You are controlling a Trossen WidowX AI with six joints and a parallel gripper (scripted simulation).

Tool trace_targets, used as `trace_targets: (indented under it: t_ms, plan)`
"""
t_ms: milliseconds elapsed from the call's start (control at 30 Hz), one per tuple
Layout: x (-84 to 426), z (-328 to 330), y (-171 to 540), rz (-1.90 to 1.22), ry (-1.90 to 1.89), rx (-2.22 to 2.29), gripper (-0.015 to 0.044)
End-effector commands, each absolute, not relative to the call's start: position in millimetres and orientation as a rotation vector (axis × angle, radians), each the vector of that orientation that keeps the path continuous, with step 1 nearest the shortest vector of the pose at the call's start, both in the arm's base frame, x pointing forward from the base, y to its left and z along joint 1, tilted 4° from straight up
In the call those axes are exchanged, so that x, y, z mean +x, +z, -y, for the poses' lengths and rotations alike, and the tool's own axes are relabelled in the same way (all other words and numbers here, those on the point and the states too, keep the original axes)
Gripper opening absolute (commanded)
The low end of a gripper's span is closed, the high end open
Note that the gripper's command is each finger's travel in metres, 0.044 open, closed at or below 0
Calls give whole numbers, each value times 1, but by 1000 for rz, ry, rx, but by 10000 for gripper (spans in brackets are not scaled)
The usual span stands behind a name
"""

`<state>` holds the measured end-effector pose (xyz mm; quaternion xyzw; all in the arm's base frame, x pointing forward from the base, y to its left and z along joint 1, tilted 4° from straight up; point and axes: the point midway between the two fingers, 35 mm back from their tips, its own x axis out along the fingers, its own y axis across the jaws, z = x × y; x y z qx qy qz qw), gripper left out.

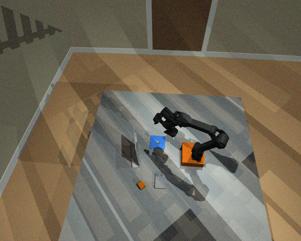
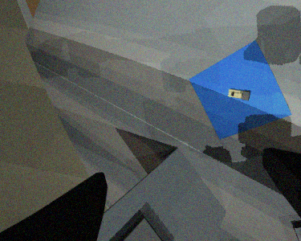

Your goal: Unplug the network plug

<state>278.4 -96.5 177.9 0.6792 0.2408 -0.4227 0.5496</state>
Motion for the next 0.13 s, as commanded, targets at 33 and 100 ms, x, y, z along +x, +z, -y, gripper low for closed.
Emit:
trace_targets:
  t_ms: [33,100]
  plan:
    - [278,96,178,-575,-996,1605,440]
    - [278,96,178,-575,-996,1605,440]
